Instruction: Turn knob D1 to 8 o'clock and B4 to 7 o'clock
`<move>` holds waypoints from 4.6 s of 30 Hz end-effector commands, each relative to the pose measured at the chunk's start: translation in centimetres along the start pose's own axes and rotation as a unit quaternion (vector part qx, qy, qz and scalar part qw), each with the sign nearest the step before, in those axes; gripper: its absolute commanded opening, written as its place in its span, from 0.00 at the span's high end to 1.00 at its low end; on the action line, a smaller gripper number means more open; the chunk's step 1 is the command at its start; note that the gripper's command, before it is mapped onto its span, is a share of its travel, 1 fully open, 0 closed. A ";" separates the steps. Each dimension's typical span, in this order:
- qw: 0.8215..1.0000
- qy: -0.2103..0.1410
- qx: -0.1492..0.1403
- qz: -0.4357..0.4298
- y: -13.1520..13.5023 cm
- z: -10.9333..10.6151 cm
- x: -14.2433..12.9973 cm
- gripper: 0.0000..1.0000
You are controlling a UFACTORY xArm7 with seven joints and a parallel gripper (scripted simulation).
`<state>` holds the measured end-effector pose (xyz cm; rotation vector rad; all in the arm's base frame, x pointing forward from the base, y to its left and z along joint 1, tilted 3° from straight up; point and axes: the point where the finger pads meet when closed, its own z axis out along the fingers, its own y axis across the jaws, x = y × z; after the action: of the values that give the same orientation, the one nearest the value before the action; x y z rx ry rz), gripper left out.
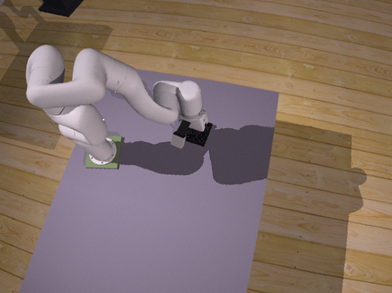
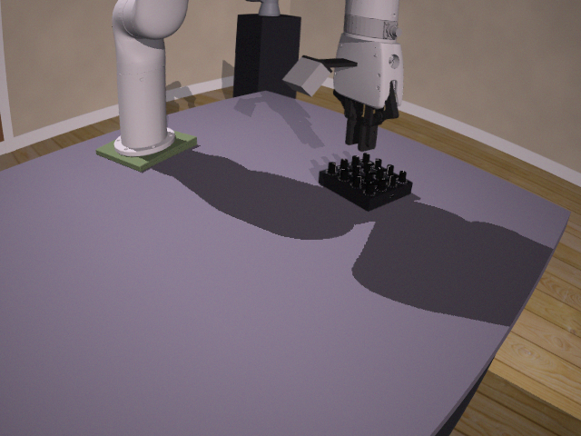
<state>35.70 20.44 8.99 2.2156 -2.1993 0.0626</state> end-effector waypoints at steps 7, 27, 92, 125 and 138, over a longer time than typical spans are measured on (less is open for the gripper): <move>1.000 -0.001 0.002 0.000 -0.1 -0.1 -0.1 0.81; 1.000 -0.001 0.002 0.000 -0.1 -0.1 -0.1 0.81; 1.000 -0.001 0.002 0.001 -0.1 4.3 -0.1 0.81; 1.000 -0.001 0.002 0.001 -0.1 4.3 -0.1 0.81; 1.000 -0.001 0.002 0.001 -0.1 4.3 -0.1 0.81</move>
<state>35.77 20.29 4.61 2.2150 -2.2006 0.0643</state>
